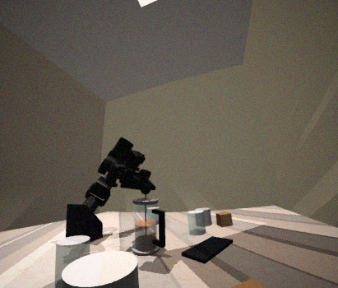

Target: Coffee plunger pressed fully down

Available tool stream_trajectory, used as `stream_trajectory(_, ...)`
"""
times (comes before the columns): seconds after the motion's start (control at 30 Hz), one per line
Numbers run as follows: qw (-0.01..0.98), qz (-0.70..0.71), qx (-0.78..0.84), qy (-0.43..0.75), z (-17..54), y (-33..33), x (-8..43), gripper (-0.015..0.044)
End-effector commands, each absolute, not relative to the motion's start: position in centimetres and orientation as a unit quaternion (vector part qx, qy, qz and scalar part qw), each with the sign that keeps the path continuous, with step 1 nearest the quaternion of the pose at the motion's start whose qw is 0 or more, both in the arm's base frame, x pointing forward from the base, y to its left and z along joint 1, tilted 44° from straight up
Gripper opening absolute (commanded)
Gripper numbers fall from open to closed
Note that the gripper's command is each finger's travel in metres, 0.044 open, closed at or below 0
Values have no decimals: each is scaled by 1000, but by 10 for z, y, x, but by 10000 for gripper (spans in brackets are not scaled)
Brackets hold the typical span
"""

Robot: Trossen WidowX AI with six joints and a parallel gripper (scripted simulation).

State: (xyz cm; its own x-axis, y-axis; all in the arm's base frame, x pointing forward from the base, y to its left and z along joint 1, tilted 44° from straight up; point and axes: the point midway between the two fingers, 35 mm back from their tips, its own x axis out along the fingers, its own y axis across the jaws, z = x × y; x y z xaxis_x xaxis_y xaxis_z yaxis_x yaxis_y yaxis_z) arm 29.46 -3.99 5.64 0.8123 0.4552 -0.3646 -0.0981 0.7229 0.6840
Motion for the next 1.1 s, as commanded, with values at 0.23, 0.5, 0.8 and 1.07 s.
stream_trajectory(0.23, 891, 152, 337, 264, 56, -41, 295, 440)
stream_trajectory(0.5, 896, 134, 341, 250, 66, -57, 297, 440)
stream_trajectory(0.8, 888, 150, 338, 272, 111, -85, 276, 440)
stream_trajectory(1.07, 887, 154, 341, 271, 124, -88, 269, 440)
